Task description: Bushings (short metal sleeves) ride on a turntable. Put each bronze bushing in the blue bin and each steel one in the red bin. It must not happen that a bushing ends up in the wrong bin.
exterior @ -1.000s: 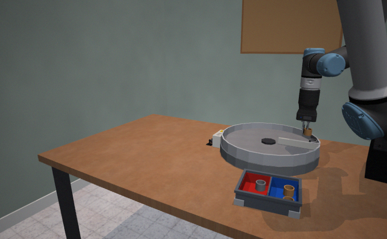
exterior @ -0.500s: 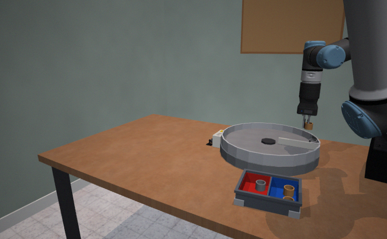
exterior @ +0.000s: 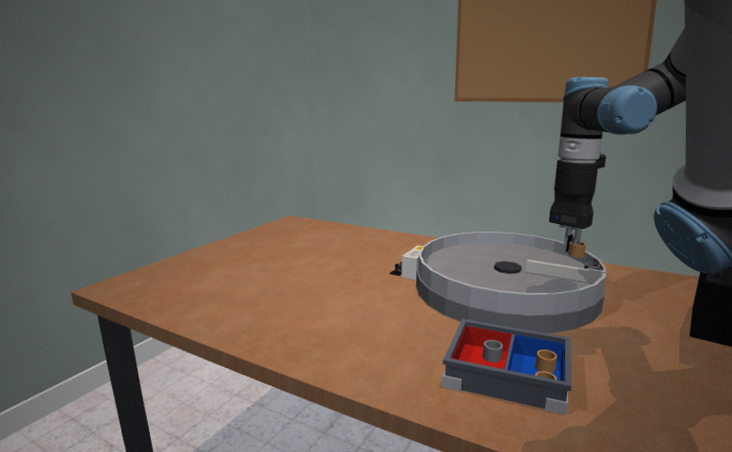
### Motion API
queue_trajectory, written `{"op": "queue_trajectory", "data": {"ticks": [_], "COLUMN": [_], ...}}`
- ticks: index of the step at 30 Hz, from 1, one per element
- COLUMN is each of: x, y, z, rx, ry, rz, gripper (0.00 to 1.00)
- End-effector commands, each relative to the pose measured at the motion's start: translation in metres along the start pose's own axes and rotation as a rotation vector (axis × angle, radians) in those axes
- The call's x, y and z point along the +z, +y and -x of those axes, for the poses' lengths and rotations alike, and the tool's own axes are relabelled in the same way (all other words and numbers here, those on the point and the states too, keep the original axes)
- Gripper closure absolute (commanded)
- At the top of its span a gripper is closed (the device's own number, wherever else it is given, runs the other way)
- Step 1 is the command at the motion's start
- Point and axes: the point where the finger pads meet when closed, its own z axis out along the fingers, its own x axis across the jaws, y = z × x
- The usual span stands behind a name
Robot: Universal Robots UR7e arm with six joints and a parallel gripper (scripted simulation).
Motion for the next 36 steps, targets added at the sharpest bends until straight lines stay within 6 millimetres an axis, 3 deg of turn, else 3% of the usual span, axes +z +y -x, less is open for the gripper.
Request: {"op": "queue_trajectory", "data": {"ticks": [1,7,10,13,17,20,23,25,28,31,36], "x": [-0.003,-0.003,-0.003,-0.003,-0.003,-0.002,-0.002,-0.002,-0.002,-0.002,-0.002], "y": [0.04,0.043,0.078,0.1,0.102,0.137,0.137,0.16,0.16,0.194,0.219], "z": [-0.008,-0.009,-0.016,-0.021,-0.021,-0.029,-0.029,-0.034,-0.034,-0.041,-0.046], "rx": [0.156,0.169,0.309,0.394,0.402,0.54,0.541,0.634,0.634,0.768,0.867], "ry": [0.001,0.001,0.0,0.0,0.0,-0.001,-0.001,-0.002,-0.002,-0.002,-0.003], "rz": [-0.011,-0.012,-0.012,-0.011,-0.012,-0.012,-0.012,-0.012,-0.012,-0.011,-0.012], "gripper": [1.0,1.0,1.0,1.0,1.0,1.0,1.0,1.0,1.0,1.0,1.0]}}
